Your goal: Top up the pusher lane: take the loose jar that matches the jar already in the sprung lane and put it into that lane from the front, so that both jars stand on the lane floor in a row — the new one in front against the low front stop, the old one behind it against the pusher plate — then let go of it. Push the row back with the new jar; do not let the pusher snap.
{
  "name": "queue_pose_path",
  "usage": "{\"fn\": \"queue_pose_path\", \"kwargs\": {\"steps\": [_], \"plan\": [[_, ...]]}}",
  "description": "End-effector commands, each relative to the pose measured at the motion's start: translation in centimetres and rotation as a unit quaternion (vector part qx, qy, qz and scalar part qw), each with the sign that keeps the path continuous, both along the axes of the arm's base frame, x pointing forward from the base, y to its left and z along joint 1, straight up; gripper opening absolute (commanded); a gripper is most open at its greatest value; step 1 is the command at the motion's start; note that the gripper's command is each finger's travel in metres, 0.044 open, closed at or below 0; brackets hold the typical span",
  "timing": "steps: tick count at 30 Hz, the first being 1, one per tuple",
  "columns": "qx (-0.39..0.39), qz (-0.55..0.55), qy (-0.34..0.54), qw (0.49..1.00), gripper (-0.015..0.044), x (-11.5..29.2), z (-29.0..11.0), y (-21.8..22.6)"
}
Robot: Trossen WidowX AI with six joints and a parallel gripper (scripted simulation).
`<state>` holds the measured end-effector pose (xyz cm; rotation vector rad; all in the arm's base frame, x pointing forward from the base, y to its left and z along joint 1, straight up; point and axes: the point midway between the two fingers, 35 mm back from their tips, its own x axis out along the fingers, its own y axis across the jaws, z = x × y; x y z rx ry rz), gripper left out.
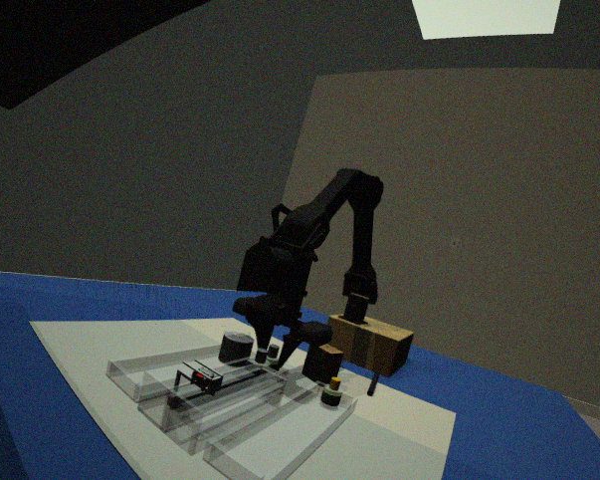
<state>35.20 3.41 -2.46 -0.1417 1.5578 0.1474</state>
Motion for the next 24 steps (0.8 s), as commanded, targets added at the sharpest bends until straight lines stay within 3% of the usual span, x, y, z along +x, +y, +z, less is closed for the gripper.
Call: {"fn": "queue_pose_path", "kwargs": {"steps": [1, 24], "plan": [[0.002, -0.002, -0.007, 1.000, 0.0000, 0.35, -0.25, 0.07], [0.002, -0.002, -0.007, 1.000, 0.0000, 0.06, -0.26, 0.01]]}}
